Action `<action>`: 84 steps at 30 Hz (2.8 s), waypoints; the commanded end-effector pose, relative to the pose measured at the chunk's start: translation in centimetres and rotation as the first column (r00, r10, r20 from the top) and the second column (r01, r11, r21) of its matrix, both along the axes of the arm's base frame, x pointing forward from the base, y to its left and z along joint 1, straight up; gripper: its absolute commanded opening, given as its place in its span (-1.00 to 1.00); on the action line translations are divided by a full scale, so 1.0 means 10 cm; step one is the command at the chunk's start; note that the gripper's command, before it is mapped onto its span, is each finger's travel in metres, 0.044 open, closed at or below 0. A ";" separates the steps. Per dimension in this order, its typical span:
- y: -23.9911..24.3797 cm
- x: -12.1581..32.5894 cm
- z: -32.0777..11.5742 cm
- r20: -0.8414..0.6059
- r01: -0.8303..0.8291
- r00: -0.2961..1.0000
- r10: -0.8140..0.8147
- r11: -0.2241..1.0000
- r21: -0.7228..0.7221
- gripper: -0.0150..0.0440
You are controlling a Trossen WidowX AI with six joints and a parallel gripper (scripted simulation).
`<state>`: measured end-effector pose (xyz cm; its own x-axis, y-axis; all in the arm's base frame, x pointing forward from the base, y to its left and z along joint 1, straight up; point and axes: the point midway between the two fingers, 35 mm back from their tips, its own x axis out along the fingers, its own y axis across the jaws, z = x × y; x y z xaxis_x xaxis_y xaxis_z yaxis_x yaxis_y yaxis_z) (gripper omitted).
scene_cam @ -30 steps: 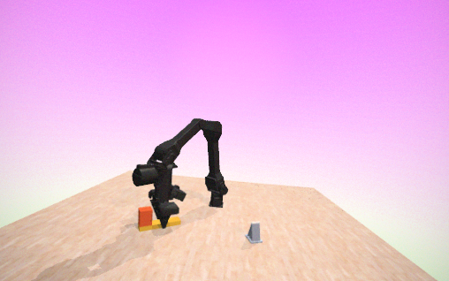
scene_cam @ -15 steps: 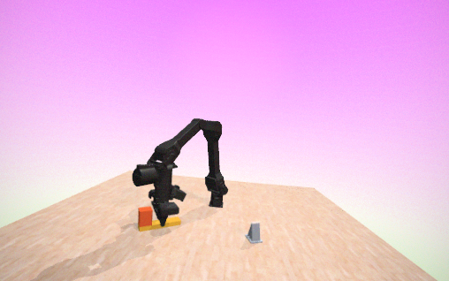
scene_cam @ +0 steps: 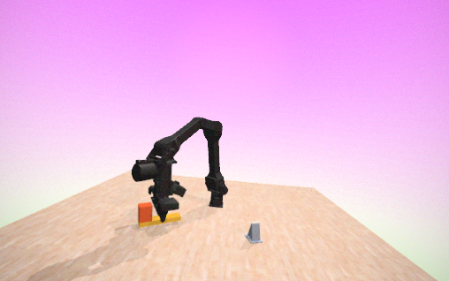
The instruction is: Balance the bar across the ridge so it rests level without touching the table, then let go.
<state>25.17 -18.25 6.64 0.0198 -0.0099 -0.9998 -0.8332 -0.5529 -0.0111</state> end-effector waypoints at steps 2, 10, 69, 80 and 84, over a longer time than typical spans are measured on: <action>-0.02 0.02 0.15 0.008 -0.001 1.000 0.001 1.000 -0.007 -0.49; -0.02 0.03 0.35 0.007 -0.002 1.000 0.002 1.000 -0.007 -0.49; 1.23 0.53 0.94 0.008 0.604 0.797 -0.604 0.797 0.023 -0.49; 1.64 0.61 0.95 0.002 0.752 0.659 -0.752 0.658 0.032 -0.49; 1.79 0.63 0.95 -0.001 0.798 0.601 -0.799 0.601 0.035 -0.49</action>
